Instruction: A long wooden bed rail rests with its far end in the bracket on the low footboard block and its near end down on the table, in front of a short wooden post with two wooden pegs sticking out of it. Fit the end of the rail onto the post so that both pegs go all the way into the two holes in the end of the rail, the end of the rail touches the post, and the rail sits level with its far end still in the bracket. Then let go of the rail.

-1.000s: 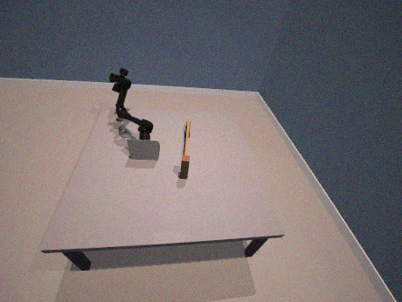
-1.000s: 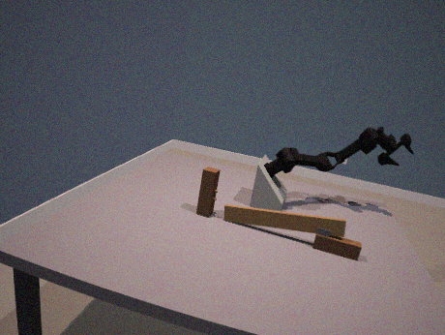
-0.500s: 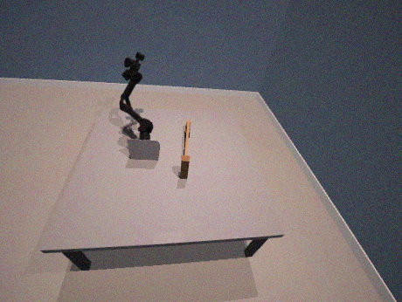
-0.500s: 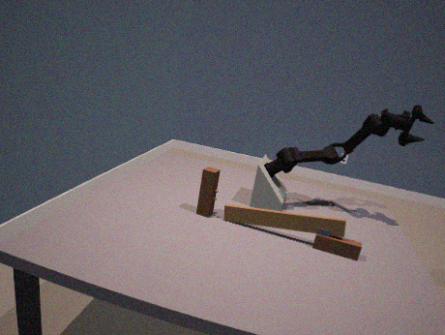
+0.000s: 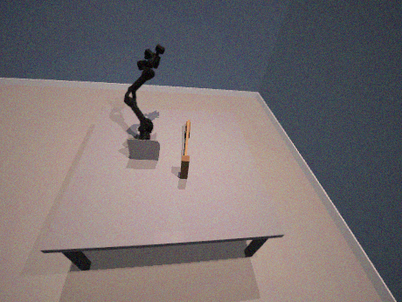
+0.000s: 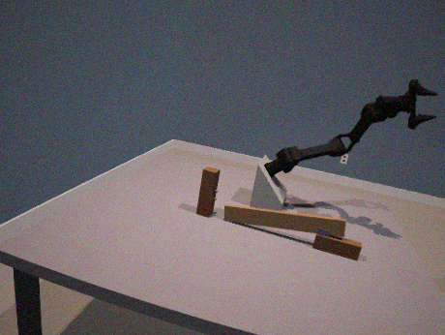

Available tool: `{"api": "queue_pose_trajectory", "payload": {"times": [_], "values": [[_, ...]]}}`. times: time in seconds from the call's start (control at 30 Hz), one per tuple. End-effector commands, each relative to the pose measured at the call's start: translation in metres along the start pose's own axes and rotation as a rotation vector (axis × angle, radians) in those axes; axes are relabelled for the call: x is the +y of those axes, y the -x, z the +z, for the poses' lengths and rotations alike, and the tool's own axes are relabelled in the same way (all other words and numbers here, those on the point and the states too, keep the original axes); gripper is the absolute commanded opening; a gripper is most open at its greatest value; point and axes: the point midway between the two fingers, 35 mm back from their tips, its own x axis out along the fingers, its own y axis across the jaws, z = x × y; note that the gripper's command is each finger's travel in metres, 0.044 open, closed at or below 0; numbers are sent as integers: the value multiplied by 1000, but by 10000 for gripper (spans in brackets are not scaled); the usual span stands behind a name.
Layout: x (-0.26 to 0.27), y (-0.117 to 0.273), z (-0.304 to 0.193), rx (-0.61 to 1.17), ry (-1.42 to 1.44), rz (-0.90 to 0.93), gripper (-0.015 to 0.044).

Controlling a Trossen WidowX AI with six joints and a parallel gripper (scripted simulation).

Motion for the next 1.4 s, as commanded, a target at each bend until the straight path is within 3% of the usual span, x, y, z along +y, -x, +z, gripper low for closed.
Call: {"api": "queue_pose_trajectory", "payload": {"times": [0.0, 0.33, 0.7, 1.03, 1.37], "values": [[-37, 3, -42, 89, 21, -81, 440], [-106, 31, -167, 392, 37, -202, 440], [-139, 99, -313, 794, 89, -197, 440], [-128, 188, -427, 1141, 87, -31, 440], [-75, 294, -512, 1414, 3, 285, 440]]}}
